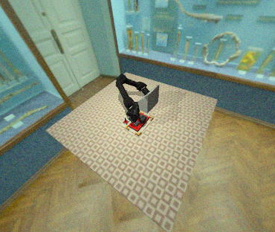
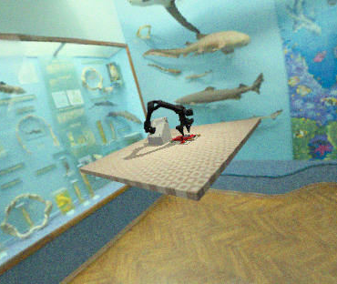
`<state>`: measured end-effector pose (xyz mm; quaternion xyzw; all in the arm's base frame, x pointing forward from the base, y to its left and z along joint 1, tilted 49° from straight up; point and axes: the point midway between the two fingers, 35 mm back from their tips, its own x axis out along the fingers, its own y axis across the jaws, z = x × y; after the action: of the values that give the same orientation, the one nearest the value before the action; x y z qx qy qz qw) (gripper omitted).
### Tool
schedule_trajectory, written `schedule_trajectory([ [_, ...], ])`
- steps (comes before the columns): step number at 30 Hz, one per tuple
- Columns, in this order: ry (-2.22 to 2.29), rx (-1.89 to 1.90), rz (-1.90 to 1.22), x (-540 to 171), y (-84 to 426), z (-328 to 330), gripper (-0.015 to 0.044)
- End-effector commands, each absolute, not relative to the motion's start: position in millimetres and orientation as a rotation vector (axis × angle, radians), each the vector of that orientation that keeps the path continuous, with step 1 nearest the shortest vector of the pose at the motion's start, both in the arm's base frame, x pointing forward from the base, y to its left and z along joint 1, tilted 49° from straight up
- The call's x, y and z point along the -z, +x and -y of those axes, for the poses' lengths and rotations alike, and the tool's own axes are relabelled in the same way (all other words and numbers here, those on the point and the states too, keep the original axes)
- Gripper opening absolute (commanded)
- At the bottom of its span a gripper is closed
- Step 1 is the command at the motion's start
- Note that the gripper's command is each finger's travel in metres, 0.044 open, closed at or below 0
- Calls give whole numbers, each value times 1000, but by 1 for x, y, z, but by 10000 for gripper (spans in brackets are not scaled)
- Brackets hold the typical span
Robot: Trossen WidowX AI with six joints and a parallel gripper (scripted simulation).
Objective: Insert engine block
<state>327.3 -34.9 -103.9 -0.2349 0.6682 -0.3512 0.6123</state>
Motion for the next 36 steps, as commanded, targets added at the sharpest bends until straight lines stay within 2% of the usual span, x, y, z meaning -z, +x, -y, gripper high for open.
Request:
schedule_trajectory([
  [1,-525,813,-1532,99,330,32,440],
  [3,-525,813,-1532,99,330,32,440],
  [20,-525,813,-1532,99,330,32,0],
  [36,-525,813,-1532,99,330,32,0],
])
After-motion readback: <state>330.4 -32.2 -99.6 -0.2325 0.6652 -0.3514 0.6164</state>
